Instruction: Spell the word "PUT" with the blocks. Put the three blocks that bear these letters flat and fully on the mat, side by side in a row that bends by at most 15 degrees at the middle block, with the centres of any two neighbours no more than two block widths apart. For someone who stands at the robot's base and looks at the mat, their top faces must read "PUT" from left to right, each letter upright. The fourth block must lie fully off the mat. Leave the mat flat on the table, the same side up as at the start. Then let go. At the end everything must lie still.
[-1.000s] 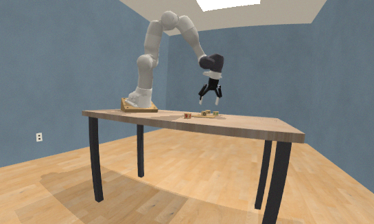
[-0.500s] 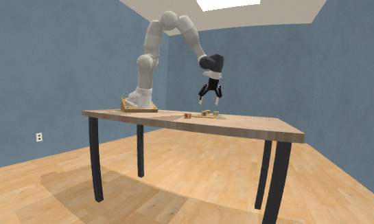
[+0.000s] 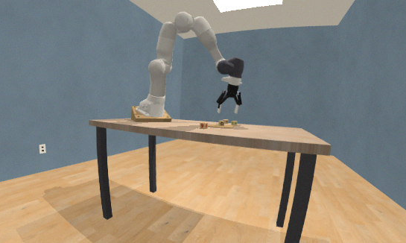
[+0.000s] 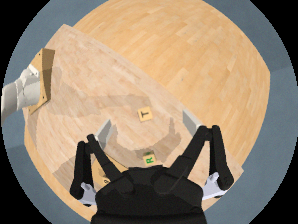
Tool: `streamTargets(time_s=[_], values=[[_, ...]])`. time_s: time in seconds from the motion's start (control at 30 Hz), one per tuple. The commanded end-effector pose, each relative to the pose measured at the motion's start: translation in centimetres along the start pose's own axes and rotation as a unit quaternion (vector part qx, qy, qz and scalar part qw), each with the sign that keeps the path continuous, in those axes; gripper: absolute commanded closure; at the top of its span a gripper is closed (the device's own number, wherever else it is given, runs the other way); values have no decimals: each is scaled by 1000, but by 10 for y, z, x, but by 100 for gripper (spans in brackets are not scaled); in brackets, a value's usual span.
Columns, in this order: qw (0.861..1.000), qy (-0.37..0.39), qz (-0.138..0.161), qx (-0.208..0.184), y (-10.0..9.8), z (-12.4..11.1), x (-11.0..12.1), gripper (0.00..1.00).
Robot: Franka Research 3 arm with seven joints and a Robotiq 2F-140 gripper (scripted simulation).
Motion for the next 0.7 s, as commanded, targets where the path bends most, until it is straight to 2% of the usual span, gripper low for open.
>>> streamTargets(time_s=[0.0,0.43,0.67], values=[[998,-59,1,0,-9,-8,4,0],[991,-134,2,-1,-22,-22,10,0],[982,-189,3,-1,-32,-32,15,0]])
Point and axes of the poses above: the point where the finger pads meet when closed, its own y axis out along the fingers, its own x axis across the jaws, z = x × y, the point moved 8 cm from there along -y, back along the fingers, and after that the axes turned 14 degrees about y, right-handed, at the moved point
